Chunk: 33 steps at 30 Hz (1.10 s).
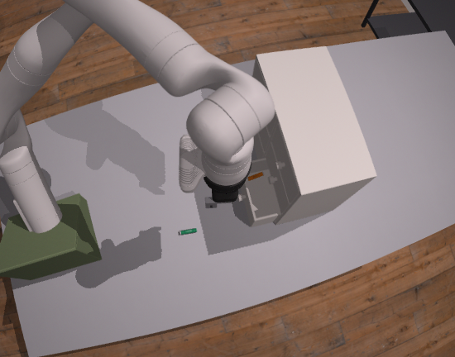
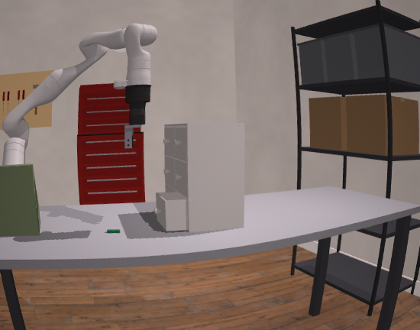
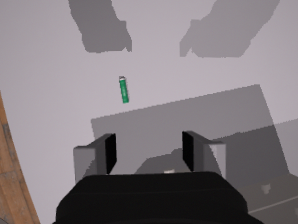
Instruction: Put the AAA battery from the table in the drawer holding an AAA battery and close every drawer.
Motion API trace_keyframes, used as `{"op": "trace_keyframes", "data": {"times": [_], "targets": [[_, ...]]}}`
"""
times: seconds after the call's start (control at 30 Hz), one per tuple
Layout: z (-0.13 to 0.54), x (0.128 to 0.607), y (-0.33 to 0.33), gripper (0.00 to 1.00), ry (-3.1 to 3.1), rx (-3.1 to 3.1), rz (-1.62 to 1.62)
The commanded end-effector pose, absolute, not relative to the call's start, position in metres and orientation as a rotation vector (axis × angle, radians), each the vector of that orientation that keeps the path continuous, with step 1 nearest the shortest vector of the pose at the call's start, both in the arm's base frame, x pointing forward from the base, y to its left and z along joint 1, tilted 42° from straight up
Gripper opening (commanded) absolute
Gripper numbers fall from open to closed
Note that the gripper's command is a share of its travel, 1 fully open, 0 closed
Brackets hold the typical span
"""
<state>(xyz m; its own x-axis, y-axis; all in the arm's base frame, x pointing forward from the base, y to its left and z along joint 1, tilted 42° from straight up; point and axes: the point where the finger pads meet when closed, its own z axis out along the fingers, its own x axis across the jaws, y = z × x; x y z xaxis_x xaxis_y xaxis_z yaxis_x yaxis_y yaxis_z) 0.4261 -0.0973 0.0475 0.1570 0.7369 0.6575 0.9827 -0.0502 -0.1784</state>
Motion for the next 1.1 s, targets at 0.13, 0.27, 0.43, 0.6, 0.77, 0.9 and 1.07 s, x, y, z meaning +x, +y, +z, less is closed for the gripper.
{"op": "trace_keyframes", "data": {"times": [0.13, 0.27, 0.43, 0.6, 0.77, 0.9, 1.07], "targets": [[0.044, 0.429, -0.095, 1.00, -1.561, -1.890, -0.507], [0.042, 0.431, -0.094, 1.00, -1.504, -1.926, -0.488], [0.040, 0.434, -0.092, 1.00, -1.440, -1.963, -0.468], [0.038, 0.436, -0.089, 1.00, -1.370, -2.001, -0.446], [0.035, 0.440, -0.086, 1.00, -1.274, -2.050, -0.415], [0.032, 0.443, -0.084, 1.00, -1.191, -2.090, -0.389], [0.030, 0.445, -0.082, 1.00, -1.126, -2.119, -0.368]]}}
